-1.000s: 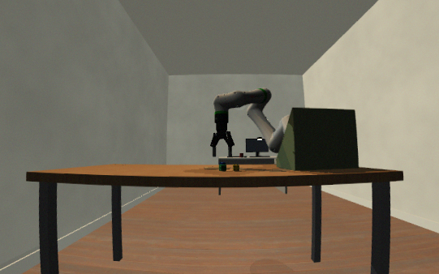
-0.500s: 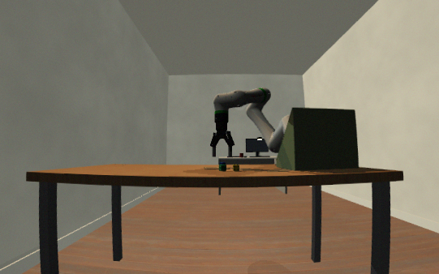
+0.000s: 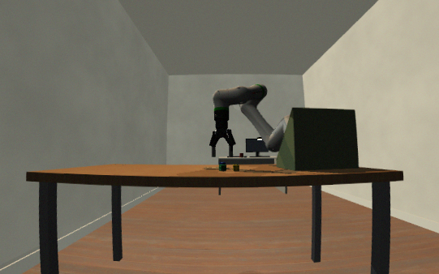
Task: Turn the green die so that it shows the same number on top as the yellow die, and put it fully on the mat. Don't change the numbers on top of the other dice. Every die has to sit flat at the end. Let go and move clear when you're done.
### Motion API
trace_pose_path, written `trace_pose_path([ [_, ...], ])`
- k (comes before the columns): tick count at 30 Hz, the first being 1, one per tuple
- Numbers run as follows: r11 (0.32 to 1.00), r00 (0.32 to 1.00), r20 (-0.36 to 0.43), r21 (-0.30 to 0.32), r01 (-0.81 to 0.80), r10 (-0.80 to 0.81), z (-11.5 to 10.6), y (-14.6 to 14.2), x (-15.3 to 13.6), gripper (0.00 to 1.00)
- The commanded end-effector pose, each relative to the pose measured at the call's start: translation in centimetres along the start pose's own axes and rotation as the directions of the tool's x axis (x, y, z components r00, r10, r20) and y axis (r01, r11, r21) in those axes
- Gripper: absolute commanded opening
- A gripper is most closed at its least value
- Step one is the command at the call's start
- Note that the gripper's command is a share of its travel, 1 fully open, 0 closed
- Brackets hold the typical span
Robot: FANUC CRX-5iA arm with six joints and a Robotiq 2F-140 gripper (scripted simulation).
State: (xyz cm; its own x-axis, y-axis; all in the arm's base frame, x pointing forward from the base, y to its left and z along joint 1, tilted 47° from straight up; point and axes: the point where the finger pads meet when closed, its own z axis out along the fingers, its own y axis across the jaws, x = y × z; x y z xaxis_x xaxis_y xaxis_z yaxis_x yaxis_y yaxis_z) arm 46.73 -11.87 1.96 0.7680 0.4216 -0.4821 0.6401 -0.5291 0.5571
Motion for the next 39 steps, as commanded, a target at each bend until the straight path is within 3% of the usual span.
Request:
trace_pose_path([
  [1,1.0,1.0,0.0,0.0,-0.001,0.001,0.0,-2.5,2.7,1.0],
  [10,1.0,1.0,0.0,0.0,-0.001,0.001,0.0,-7.7,7.9,1.0],
  [20,1.0,1.0,0.0,0.0,-0.001,0.001,0.0,-10.6,10.8,1.0],
  [39,1.0,1.0,0.0,0.0,-0.001,0.001,0.0,-11.4,11.6,1.0],
])
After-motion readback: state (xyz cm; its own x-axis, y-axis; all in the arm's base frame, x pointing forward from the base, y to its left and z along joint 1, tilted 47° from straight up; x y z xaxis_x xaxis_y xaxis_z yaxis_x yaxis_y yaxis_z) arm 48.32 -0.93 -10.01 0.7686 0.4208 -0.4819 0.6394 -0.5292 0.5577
